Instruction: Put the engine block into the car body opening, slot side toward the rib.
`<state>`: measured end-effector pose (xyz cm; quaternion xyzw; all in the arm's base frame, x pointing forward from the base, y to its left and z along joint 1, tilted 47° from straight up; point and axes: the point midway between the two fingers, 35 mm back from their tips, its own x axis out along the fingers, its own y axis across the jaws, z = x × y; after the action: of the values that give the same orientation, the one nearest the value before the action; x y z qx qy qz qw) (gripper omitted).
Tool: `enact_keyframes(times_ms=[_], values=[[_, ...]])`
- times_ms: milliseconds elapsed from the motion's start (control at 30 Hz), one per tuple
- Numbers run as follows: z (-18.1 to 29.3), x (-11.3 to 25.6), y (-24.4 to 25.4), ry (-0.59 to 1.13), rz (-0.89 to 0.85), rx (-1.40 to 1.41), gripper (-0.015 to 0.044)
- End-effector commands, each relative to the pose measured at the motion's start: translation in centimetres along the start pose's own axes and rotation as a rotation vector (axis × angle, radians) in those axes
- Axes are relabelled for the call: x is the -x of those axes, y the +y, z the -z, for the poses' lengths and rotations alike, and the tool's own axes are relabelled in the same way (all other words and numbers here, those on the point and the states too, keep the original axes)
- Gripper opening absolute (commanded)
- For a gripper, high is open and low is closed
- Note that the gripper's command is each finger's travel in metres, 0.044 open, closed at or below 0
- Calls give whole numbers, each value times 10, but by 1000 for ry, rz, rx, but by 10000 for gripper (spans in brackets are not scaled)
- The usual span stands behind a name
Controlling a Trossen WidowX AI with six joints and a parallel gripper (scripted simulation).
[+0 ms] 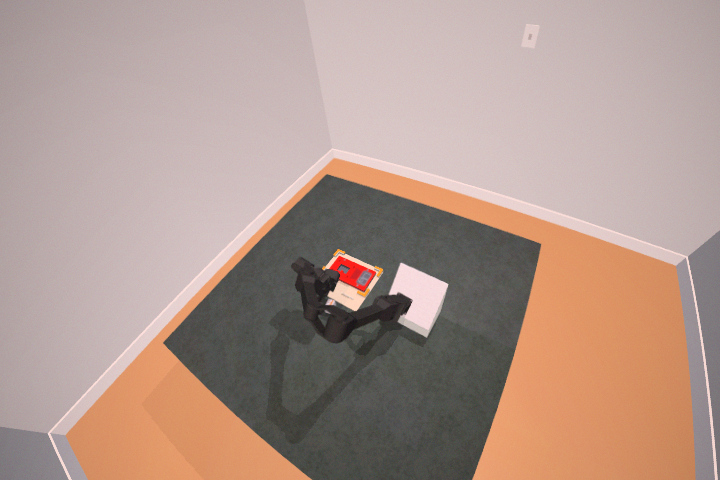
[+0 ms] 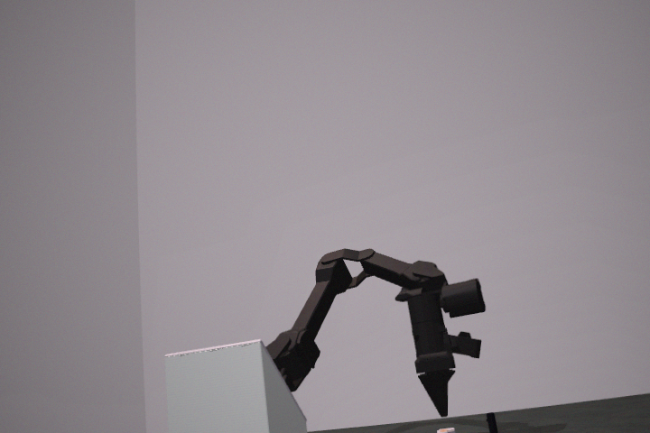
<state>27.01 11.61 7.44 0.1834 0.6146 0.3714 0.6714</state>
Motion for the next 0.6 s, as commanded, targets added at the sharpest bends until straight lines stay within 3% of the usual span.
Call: enact_keyframes(times_ms=[0, 567], values=[[2, -11, 1, 6, -6, -6, 440], [1, -35, 2, 6, -6, -6, 440]])
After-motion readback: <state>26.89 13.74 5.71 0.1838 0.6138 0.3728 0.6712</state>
